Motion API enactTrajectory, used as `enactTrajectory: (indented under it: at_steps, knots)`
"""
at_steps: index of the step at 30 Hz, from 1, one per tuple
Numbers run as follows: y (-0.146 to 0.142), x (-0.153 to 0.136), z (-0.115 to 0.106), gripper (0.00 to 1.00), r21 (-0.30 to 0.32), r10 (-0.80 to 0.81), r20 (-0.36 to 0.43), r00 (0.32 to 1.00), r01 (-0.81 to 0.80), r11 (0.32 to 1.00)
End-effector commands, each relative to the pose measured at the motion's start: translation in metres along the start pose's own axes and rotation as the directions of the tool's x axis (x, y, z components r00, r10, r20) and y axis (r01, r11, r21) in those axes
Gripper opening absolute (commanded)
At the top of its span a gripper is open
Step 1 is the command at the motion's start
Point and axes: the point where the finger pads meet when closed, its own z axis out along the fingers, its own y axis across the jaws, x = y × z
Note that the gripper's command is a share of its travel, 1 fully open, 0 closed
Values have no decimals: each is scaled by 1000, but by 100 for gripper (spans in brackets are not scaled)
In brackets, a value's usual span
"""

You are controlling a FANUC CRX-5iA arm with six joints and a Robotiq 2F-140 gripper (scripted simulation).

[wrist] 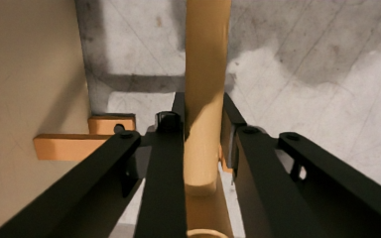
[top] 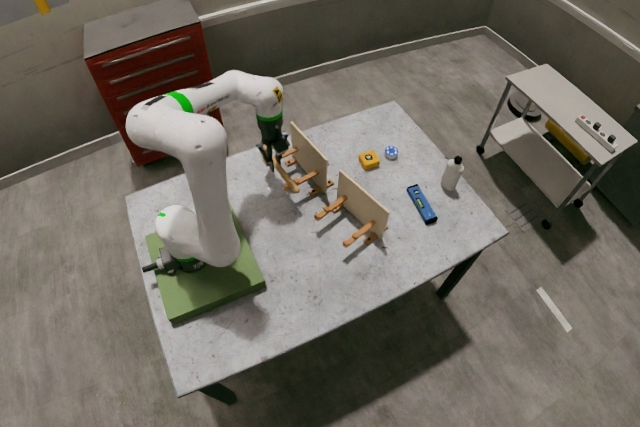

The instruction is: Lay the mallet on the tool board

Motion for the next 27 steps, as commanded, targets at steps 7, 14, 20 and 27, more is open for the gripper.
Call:
enactTrajectory:
  at_steps: [7,14,20,27]
  knots:
    - [-1,0,-1,10,2,0,0,1000,0,1000]
    - [-1,0,-1,100,2,0,0,1000,0,1000]
    - [-1,0,-1,100,2,0,0,1000,0,1000]
    - [-1,0,-1,100,2,0,0,1000,0,1000]
